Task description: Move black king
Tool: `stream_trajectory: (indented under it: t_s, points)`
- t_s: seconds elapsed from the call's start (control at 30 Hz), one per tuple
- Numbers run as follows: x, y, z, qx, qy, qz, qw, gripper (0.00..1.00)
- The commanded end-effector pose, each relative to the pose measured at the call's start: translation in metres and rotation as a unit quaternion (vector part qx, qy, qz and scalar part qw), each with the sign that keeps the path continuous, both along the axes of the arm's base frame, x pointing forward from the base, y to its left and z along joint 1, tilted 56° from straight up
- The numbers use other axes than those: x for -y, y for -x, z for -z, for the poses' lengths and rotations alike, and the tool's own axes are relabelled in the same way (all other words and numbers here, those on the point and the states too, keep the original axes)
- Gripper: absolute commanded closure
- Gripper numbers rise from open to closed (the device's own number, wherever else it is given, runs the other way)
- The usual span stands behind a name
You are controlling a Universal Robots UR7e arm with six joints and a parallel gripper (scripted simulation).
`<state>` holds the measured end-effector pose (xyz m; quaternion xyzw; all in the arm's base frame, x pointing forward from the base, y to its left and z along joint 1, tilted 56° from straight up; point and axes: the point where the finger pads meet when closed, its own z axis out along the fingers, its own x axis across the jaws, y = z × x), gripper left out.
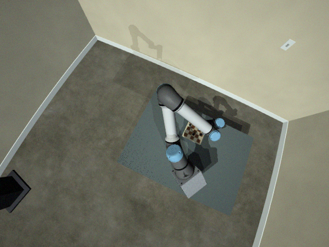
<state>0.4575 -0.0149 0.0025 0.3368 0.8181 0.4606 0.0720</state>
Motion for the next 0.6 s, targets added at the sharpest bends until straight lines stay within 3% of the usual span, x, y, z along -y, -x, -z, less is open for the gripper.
stream_trajectory:
  t_s: [0.0,0.27,0.57]
  points:
    - [-0.0018,-0.0025,0.0003,0.051,0.031,-0.041,0.997,0.00]
    - [-0.0050,-0.0058,0.0002,0.116,0.070,-0.093,0.986,0.00]
    - [-0.0060,-0.0067,0.0001,0.133,0.081,-0.106,0.982,0.00]
